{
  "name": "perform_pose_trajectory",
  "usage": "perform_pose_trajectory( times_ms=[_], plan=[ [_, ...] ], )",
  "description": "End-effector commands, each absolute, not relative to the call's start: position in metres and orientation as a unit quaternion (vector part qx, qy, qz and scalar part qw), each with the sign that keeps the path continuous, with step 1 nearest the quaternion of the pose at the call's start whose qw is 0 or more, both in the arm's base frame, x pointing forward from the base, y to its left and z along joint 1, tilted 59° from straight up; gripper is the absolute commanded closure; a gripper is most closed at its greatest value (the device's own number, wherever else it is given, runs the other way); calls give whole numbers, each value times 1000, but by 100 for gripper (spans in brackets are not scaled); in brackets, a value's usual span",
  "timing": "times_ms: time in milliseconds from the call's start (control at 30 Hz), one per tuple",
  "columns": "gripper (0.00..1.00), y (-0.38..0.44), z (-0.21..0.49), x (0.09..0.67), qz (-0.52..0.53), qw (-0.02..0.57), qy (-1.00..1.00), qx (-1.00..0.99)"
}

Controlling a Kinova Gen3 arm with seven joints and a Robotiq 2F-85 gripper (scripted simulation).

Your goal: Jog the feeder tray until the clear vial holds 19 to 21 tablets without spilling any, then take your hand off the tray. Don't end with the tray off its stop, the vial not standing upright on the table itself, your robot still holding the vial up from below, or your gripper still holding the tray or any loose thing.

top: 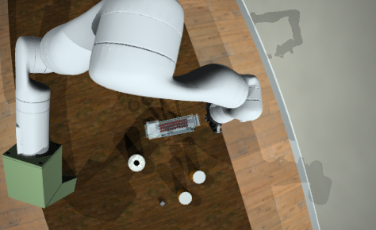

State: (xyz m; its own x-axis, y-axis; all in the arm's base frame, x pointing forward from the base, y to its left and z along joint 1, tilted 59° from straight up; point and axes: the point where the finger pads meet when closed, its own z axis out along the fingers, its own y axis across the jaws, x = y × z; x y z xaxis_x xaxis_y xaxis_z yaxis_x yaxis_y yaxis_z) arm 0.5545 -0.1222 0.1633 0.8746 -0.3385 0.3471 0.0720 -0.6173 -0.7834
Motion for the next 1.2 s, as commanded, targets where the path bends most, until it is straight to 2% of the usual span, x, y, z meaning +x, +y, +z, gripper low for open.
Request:
perform_pose_trajectory(
  times_ms=[0, 1167],
  plan=[
    [100, -117, 162, 556, -237, 432, 74, -867],
    [100, -105, 152, 554, -237, 432, 74, -867]
  ],
)
